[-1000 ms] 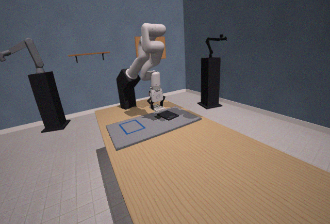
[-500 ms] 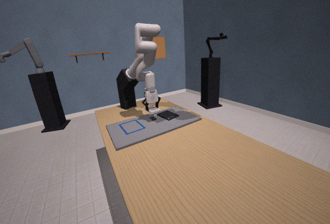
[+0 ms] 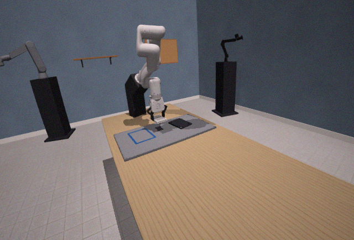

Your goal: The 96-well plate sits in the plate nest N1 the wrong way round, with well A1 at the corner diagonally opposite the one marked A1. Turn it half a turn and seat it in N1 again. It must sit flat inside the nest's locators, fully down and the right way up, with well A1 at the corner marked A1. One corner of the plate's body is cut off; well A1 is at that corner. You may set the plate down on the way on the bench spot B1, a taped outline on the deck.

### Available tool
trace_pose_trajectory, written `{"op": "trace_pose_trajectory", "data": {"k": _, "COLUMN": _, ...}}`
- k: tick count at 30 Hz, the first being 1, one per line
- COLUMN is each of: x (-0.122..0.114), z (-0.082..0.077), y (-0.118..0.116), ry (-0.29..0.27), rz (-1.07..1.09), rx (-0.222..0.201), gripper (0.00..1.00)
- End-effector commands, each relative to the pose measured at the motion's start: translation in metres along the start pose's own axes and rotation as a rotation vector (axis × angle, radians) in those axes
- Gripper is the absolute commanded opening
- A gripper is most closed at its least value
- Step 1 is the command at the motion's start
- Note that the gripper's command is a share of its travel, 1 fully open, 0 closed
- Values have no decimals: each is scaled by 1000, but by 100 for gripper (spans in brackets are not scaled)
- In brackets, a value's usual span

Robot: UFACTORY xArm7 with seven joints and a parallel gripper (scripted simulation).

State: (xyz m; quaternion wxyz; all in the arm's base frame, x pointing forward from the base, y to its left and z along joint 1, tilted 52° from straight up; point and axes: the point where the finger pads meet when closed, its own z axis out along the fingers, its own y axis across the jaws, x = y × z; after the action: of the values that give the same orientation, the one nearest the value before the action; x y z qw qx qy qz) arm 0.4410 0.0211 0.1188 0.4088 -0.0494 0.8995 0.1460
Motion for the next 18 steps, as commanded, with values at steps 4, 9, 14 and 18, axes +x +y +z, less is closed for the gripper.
{"op": "trace_pose_trajectory", "data": {"k": 4, "x": 1, "z": 2, "y": -25, "ry": -2, "rz": 0, "rx": -3, "gripper": 0}}
{"op": "trace_pose_trajectory", "data": {"k": 9, "x": 2, "z": 2, "y": -38, "ry": -2, "rz": 0, "rx": -3, "gripper": 0}}
{"op": "trace_pose_trajectory", "data": {"k": 14, "x": 3, "z": 3, "y": -55, "ry": -2, "rz": 0, "rx": -3, "gripper": 0}}
{"op": "trace_pose_trajectory", "data": {"k": 18, "x": 4, "z": 3, "y": -68, "ry": -2, "rz": 0, "rx": -3, "gripper": 0}}
